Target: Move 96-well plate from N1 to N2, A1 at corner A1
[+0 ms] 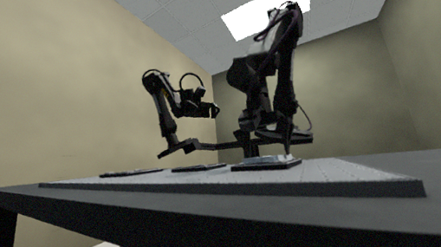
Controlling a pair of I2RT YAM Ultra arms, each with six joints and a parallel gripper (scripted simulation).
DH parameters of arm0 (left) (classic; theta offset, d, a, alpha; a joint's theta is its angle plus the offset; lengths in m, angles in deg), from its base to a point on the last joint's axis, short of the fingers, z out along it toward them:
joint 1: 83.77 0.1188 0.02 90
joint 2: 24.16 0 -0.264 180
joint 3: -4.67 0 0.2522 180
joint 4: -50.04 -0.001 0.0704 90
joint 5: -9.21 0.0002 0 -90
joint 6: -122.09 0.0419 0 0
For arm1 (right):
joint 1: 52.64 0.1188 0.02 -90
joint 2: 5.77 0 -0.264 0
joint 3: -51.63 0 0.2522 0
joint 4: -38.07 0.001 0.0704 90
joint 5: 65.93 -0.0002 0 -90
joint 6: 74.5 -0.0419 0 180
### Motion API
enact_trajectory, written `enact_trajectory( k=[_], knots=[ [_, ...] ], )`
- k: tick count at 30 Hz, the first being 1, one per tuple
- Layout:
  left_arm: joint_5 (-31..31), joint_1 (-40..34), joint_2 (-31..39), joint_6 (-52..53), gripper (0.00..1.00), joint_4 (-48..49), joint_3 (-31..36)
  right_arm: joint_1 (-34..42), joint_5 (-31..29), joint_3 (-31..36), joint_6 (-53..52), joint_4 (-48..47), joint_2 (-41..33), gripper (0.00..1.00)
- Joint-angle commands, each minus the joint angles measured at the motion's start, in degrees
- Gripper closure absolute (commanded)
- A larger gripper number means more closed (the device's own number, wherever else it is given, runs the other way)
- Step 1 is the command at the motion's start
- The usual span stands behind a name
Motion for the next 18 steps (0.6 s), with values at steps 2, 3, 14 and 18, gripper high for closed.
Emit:
enact_trajectory(
  k=[2,3,14,18],
  knots=[
    [-0.82,-1.82,3.69,-1.2,0.0,-3.09,-2.14,0.24,0.77,-0.17,0.36,-1.56,-0.14,0.0],
    [-0.85,-1.85,3.72,-1.23,0.0,-3.2,-2.2,0.24,0.77,-0.17,0.36,-1.56,-0.14,0.0],
    [-1.83,-5.81,11.72,-5.04,0.0,-17.57,-7.71,0.24,0.77,-0.17,0.36,-1.56,-0.14,0.0],
    [-1.65,-6.99,12.8,-6.84,0.0,-23.8,-9.59,0.24,0.77,-0.17,0.36,-1.56,-0.14,0.0]
  ],
)
